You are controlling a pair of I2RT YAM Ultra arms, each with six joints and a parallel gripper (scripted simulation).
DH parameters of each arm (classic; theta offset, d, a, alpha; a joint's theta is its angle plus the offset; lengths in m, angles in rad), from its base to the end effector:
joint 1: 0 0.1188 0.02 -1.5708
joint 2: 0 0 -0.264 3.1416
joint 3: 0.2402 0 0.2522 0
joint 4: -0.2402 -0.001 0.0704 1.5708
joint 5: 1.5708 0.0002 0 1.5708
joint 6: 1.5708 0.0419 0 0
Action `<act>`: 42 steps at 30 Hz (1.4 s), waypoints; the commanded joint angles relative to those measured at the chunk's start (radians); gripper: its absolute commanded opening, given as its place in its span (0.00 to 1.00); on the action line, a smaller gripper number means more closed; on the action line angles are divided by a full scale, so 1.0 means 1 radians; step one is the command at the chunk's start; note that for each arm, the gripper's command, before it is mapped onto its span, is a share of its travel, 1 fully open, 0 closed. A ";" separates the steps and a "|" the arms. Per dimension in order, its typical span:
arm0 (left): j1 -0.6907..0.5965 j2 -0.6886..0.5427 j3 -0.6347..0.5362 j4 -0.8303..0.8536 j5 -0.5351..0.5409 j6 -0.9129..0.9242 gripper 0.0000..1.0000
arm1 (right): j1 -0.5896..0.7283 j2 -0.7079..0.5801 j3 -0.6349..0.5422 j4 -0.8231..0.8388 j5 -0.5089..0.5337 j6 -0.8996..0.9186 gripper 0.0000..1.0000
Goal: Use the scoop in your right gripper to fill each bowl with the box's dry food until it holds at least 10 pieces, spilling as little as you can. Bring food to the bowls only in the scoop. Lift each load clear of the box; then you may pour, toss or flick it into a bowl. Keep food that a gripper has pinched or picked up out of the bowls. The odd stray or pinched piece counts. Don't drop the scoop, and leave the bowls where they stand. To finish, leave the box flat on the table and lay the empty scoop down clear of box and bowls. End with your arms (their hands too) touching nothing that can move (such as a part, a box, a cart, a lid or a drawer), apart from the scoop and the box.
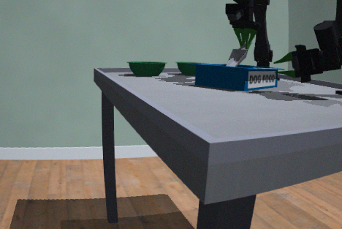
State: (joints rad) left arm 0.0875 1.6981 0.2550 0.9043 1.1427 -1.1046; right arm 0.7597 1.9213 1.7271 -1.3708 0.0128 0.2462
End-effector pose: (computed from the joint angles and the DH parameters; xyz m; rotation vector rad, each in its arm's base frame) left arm 0.2219 -0.0178 0.1001 -0.5507 2.1901 -1.7773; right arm 0.2629 0.2504 0.2661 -0.7948 3.0277 -0.0132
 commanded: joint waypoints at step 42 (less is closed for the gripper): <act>-0.201 0.177 0.078 0.316 -0.172 -0.152 0.26 | -0.008 -0.038 0.046 -0.002 0.008 0.005 0.00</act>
State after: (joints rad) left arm -0.0975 1.8633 0.3016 1.1637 0.9886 -1.2495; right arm 0.7597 1.9213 1.7271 -1.3708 0.0128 0.2462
